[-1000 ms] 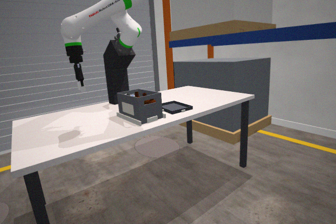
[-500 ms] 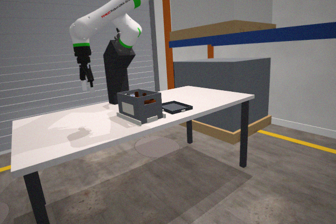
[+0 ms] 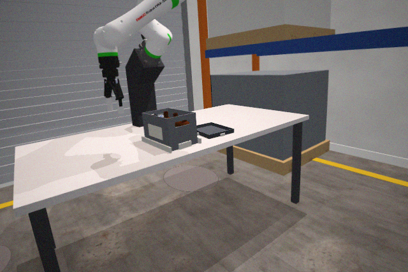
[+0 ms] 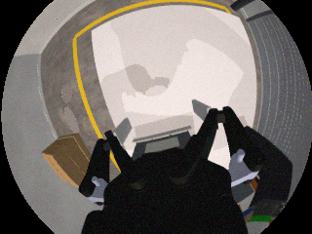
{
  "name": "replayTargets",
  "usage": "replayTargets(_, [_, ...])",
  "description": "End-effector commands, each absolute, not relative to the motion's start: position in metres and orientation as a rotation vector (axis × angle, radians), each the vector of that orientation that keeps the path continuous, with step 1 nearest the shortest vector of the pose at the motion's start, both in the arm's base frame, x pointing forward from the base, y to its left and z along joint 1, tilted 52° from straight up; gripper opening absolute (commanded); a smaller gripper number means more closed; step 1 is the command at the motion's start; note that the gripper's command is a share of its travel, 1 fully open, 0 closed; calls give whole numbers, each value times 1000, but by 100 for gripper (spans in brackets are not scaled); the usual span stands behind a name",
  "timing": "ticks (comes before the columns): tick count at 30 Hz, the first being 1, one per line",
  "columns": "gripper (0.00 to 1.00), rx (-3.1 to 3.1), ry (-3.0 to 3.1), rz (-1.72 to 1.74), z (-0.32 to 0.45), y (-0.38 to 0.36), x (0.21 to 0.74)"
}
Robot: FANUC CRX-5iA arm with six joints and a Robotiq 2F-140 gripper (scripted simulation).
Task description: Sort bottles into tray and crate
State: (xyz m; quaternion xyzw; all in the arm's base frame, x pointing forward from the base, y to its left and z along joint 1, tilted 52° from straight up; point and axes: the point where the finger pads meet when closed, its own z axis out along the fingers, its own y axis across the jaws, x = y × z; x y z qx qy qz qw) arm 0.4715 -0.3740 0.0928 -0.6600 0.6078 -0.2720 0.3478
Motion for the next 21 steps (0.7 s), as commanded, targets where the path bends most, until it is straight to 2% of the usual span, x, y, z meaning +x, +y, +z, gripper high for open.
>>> replayTargets(1, [100, -1712, 1576, -706, 95, -372, 472])
replayTargets(21, [100, -1714, 1575, -707, 121, -325, 487])
